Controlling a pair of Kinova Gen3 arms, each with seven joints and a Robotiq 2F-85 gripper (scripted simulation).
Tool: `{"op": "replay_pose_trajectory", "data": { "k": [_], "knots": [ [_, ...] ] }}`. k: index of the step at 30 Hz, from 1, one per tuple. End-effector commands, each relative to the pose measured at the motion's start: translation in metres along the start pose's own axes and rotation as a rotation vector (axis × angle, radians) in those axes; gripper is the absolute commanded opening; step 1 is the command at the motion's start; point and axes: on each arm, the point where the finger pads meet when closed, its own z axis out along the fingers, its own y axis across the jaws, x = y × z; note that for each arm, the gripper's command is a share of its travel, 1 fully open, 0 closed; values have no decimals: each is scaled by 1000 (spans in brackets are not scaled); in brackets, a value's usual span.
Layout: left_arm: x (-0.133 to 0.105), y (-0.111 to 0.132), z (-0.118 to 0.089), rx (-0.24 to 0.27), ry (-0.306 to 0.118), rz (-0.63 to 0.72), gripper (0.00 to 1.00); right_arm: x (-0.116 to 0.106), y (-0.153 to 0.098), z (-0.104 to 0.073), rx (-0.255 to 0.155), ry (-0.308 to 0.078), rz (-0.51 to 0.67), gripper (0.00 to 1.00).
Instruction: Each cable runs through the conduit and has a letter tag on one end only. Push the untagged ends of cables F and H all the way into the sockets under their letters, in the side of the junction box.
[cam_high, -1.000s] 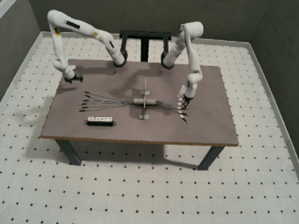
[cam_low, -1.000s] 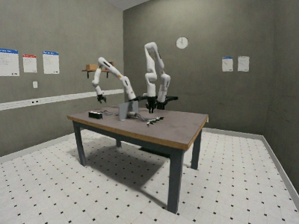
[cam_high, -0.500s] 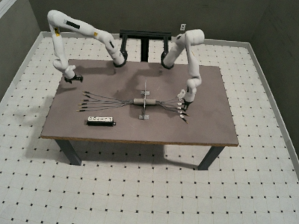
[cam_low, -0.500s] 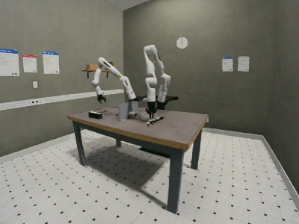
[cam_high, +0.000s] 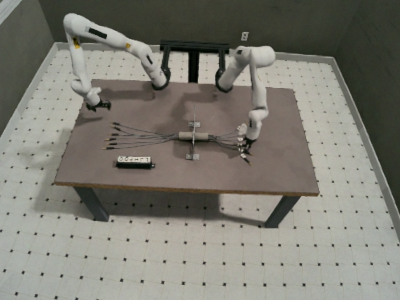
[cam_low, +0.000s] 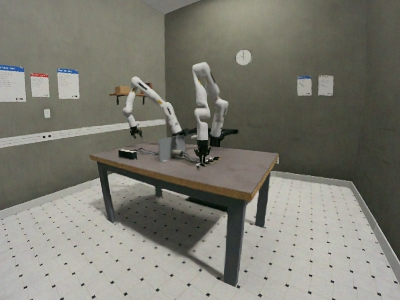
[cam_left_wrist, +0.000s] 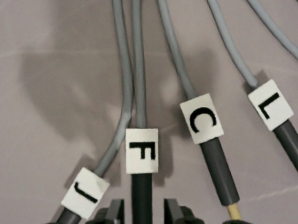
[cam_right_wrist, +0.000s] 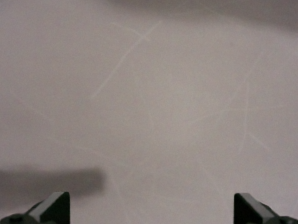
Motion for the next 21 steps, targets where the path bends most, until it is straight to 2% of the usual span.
{"op": "replay_pose_trajectory", "data": {
  "k": [1,13,14,21],
  "knots": [
    [-1,-1,7,3,-1,0,315,0,0,-1,1,-1,0,1000],
    [-1,-1,7,3,-1,0,315,0,0,-1,1,-1,0,1000],
    [-1,-1,21,4,-1,0,315,0,0,-1,1,-1,0,1000],
    [-1,-1,21,4,-1,0,315,0,0,-1,1,-1,0,1000]
  ]
}}
